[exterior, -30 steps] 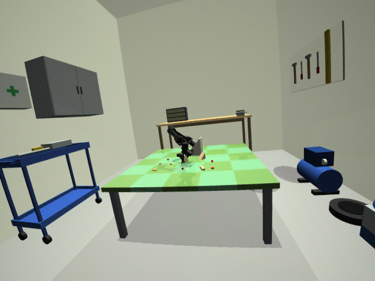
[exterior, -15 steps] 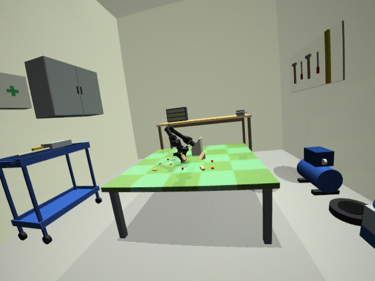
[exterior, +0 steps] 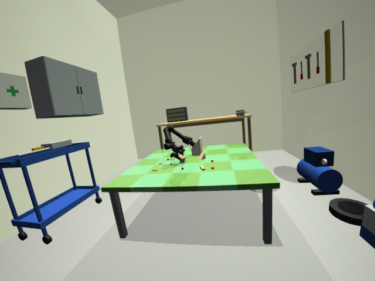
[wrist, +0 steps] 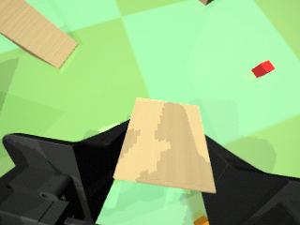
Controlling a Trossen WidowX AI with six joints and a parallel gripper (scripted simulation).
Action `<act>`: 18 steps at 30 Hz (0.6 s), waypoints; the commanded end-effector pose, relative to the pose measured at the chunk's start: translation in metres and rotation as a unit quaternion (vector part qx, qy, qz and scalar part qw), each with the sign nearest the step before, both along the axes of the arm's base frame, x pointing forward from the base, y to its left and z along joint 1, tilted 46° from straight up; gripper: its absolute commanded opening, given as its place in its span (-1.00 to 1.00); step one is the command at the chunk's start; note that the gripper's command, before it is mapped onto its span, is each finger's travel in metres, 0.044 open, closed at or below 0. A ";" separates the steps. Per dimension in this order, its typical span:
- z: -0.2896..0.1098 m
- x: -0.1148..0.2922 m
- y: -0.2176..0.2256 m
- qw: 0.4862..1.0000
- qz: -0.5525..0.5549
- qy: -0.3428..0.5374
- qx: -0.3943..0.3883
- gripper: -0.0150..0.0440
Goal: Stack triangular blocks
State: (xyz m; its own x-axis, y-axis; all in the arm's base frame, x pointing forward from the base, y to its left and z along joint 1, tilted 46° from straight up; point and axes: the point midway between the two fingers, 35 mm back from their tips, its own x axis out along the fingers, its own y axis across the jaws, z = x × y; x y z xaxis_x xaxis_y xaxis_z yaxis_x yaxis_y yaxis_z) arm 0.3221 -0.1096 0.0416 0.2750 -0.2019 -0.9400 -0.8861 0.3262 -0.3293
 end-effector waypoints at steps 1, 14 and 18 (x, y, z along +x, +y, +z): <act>0.001 -0.006 -0.003 0.999 0.019 -0.015 0.046 -0.49; 0.004 -0.006 -0.009 0.997 0.027 -0.024 0.068 0.22; 0.004 -0.006 -0.009 0.997 0.027 -0.024 0.068 0.58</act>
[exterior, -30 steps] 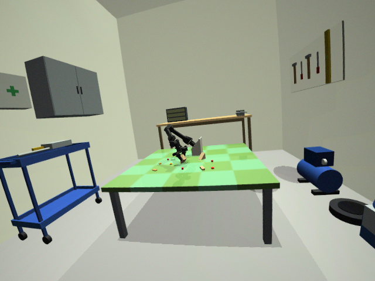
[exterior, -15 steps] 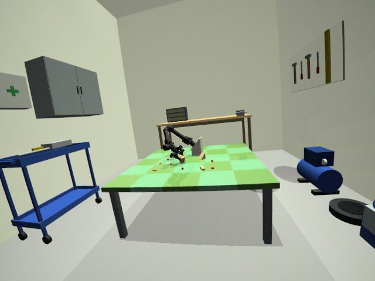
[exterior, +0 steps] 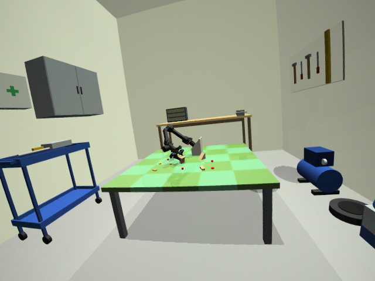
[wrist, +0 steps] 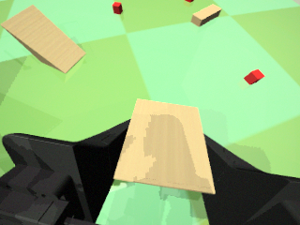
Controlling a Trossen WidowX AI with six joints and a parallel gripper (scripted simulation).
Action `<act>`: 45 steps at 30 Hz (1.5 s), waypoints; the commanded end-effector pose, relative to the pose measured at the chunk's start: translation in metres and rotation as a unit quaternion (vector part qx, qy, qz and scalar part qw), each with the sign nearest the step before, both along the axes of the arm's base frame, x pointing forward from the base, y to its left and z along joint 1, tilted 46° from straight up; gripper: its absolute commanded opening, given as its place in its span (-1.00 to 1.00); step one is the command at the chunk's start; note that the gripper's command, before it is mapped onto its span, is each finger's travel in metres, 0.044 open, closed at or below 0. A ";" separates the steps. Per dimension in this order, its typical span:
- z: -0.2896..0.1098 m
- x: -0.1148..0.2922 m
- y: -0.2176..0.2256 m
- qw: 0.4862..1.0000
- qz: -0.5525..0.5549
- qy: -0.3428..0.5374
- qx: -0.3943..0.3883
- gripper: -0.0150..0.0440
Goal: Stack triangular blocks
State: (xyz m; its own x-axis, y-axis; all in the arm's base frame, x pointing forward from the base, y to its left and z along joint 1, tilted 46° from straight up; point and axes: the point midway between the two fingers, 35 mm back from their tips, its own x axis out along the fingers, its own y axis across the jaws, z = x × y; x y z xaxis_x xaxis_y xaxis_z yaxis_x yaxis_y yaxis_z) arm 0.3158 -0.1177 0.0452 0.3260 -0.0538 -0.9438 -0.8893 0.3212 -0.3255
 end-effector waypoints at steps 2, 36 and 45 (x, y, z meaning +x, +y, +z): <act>0.000 0.000 0.000 1.000 -0.002 0.000 -0.001 0.75; 0.020 -0.009 0.066 0.959 -0.118 0.189 -0.177 1.00; 0.028 0.013 0.068 0.831 -0.131 0.214 -0.496 1.00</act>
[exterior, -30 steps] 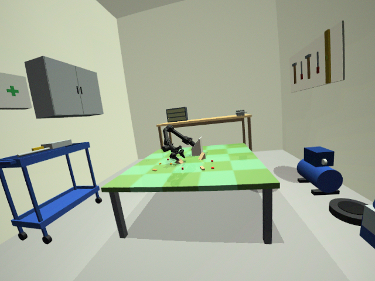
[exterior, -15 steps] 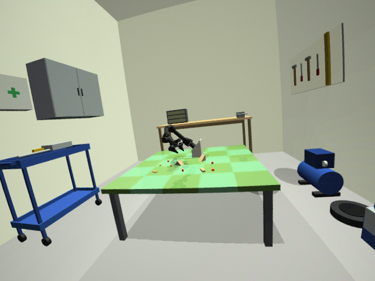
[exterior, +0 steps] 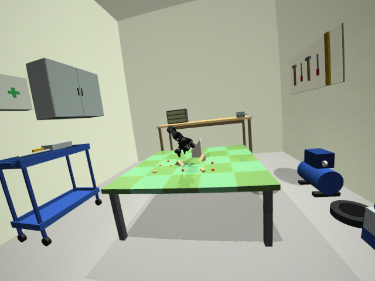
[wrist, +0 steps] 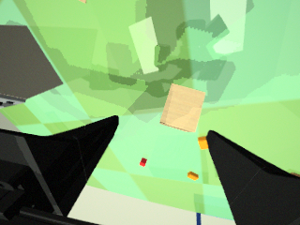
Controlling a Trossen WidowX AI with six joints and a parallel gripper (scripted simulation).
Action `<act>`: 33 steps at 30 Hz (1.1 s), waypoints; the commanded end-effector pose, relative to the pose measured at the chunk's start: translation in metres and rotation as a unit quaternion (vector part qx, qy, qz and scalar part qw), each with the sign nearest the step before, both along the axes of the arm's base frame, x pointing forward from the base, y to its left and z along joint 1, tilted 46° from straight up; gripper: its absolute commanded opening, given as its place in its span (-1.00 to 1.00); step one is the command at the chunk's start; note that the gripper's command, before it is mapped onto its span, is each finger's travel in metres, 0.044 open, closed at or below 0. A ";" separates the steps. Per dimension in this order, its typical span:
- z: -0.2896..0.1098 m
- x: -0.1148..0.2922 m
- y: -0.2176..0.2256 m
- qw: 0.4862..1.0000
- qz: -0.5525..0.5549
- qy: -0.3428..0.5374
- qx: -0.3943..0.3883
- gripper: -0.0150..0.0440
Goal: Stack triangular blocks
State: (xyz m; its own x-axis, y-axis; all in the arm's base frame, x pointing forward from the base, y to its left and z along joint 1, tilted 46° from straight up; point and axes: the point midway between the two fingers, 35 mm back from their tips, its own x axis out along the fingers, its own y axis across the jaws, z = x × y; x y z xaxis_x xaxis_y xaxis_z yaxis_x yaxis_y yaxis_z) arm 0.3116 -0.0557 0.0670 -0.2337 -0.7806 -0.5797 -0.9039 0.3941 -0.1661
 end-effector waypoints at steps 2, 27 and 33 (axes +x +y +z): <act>0.006 0.018 0.007 0.994 0.044 0.007 -0.100 1.00; -0.033 0.001 -0.084 0.992 0.009 -0.039 -0.122 1.00; -0.033 0.000 -0.084 0.992 0.009 -0.039 -0.122 1.00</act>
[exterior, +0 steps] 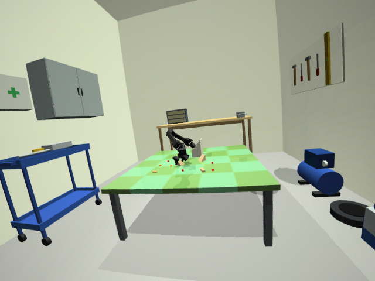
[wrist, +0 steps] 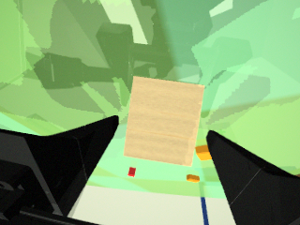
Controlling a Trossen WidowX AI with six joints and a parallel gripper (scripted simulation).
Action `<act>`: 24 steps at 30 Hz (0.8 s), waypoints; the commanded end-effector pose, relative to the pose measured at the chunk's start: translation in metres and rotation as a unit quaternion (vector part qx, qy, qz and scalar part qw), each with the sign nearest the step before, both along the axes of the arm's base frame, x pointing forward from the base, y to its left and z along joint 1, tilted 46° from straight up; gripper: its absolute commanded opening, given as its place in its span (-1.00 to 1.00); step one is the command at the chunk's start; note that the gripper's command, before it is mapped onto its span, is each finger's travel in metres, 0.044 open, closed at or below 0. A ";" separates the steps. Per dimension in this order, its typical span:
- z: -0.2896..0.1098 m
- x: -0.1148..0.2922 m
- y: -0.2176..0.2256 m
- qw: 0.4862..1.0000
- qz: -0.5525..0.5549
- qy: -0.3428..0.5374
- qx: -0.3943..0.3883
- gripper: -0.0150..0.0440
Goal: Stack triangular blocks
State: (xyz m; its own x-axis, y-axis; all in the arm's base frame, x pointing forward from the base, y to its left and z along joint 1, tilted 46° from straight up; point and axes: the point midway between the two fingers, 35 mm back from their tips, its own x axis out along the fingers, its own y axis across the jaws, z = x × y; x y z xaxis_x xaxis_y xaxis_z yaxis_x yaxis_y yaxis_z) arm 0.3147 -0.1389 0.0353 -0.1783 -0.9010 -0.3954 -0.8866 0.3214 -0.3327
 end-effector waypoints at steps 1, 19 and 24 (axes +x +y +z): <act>-0.001 -0.003 -0.001 1.000 0.001 0.005 -0.002 1.00; -0.001 -0.002 0.000 1.000 0.000 0.002 0.000 0.35; -0.001 -0.002 0.000 1.000 0.000 0.002 0.000 0.24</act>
State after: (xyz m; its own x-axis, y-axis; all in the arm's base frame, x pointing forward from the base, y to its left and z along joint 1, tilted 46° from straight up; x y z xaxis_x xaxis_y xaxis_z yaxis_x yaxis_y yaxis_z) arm 0.3132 -0.1394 0.0345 -0.1801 -0.9013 -0.3940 -0.8876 0.3215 -0.3297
